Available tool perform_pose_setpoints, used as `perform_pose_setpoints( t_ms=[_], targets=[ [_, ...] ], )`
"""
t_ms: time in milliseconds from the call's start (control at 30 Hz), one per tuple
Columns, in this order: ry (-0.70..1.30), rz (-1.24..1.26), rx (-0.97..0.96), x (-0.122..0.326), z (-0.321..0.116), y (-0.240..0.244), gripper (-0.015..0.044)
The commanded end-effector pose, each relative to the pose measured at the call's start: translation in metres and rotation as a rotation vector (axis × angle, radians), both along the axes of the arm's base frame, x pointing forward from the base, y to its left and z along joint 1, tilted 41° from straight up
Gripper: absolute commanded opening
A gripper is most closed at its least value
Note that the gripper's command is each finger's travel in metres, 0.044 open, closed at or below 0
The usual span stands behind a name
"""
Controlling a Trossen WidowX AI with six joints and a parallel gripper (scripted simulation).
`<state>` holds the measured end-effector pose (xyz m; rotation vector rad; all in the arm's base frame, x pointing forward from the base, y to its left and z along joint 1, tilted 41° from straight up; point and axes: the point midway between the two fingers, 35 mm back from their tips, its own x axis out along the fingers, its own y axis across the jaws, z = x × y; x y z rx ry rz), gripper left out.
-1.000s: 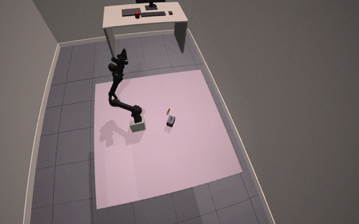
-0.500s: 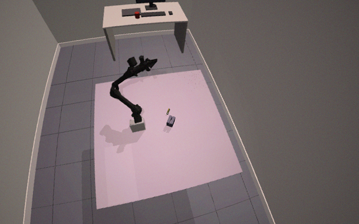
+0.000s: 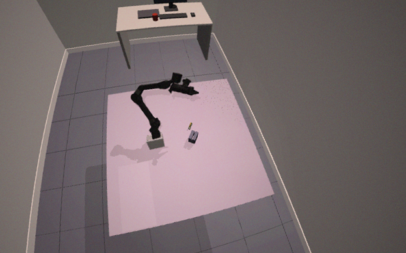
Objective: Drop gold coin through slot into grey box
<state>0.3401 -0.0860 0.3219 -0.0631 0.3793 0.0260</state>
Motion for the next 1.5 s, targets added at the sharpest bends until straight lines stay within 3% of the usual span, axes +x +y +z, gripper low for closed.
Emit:
perform_pose_setpoints(
  t_ms=[0, 233, 467, 833, 1467],
  targets=[
    [0.173, 0.162, -0.032, 0.017, -0.052, 0.018, 0.0161],
    [0.478, 0.554, -0.051, 0.021, -0.152, 0.064, 0.0161],
    [0.686, 0.992, 0.035, -0.011, -0.224, 0.122, 0.0161],
    [0.698, 1.031, 0.049, -0.014, -0.259, 0.146, 0.0161],
    [0.698, 1.031, 0.049, -0.011, -0.281, 0.161, 0.0161]
  ],
)
